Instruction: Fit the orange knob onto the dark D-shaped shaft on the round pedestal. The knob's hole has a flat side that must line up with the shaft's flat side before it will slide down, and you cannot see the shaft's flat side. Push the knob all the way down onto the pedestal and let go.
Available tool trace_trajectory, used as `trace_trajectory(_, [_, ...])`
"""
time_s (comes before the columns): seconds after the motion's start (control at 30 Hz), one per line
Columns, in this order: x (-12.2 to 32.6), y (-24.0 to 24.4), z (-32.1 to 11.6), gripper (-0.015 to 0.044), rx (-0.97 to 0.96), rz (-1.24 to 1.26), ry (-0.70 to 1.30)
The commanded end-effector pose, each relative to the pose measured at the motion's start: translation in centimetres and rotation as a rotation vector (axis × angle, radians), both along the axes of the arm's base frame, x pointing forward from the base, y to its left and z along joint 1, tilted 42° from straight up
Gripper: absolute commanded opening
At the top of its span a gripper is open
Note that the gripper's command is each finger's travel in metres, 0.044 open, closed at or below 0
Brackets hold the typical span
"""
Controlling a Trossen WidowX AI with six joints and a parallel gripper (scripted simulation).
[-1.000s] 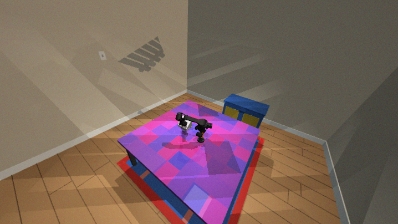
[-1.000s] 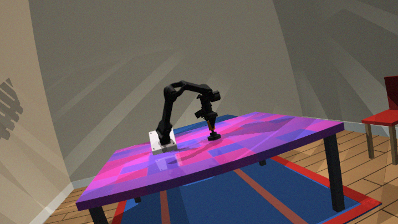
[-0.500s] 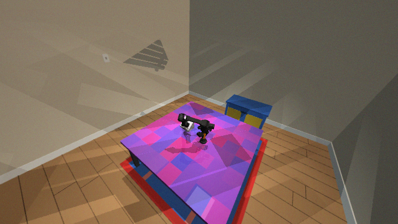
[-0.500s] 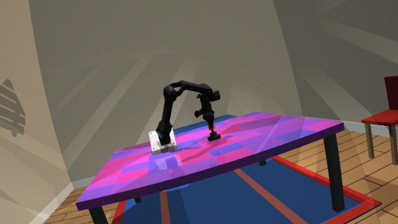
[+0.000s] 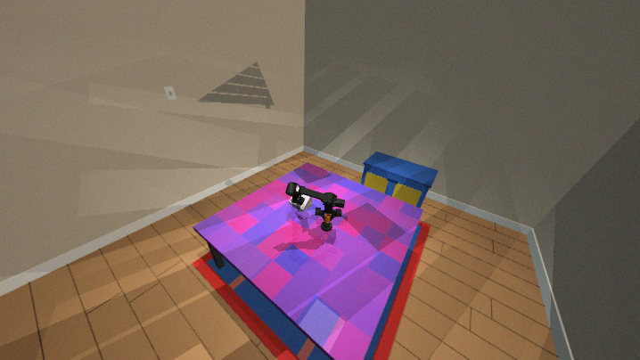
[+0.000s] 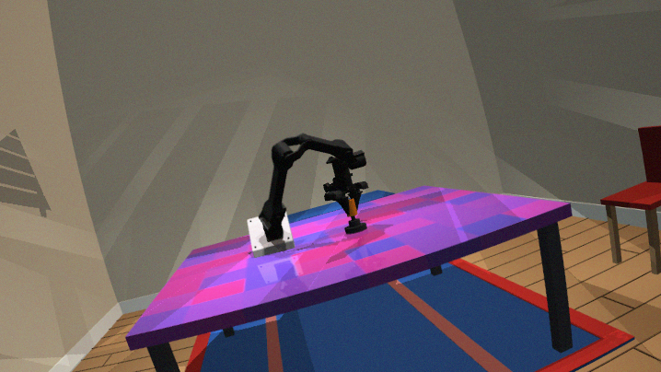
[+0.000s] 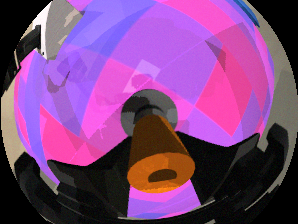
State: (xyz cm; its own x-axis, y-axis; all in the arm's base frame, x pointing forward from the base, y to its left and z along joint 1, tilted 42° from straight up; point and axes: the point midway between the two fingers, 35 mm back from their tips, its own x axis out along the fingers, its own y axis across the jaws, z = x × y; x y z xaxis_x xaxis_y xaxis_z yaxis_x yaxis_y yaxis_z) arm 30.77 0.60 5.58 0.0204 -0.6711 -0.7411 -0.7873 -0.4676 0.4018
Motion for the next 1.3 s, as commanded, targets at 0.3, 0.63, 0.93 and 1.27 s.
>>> trace_trajectory(0.3, [0.16,0.14,0.13,0.0000,0.028,-0.910,-0.829])
trace_trajectory(0.63, [0.10,0.26,0.35,0.0000,0.040,-1.287,-1.169])
trace_trajectory(0.93, [-0.17,0.27,0.42,0.0000,0.050,-1.600,-1.452])
trace_trajectory(1.27, [-0.61,0.29,0.29,0.0000,0.052,-1.703,-1.544])
